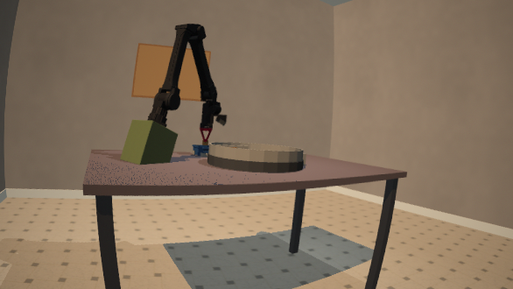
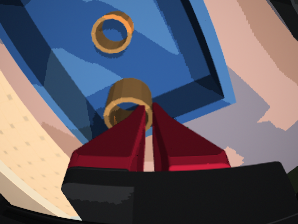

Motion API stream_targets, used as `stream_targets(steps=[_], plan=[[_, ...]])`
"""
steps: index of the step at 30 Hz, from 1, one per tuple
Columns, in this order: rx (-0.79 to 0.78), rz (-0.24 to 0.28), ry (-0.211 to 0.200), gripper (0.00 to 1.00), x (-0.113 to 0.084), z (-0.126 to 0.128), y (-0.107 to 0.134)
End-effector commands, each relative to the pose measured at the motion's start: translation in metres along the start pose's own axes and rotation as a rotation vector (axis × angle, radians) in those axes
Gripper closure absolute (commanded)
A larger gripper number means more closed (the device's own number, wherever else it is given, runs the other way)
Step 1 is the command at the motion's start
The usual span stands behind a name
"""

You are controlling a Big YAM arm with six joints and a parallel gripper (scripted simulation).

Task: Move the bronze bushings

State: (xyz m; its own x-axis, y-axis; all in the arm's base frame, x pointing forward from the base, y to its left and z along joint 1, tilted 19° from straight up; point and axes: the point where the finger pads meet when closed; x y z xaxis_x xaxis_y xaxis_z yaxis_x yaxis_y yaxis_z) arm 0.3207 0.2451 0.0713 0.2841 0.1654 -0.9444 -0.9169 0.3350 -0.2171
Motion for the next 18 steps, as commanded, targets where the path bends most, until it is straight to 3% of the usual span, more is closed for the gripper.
stream_targets(steps=[1,8,18], plan=[[-0.007,-0.026,-0.037,1.0,-0.011,0.014,-0.013],[-0.006,-0.018,-0.025,1.0,-0.006,0.001,-0.005],[-0.005,-0.029,-0.042,1.0,-0.011,0.01,-0.011]])
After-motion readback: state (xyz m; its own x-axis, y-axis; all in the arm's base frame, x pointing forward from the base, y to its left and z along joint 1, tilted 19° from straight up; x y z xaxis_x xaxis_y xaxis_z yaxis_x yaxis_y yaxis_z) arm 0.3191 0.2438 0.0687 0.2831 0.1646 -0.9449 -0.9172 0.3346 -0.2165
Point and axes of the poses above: the point where the finger pads meet when closed, its own x axis out along the fingers, its own z axis across the jaws, y = z × x, and after that the axes turned 1 degree about -x, right-handed
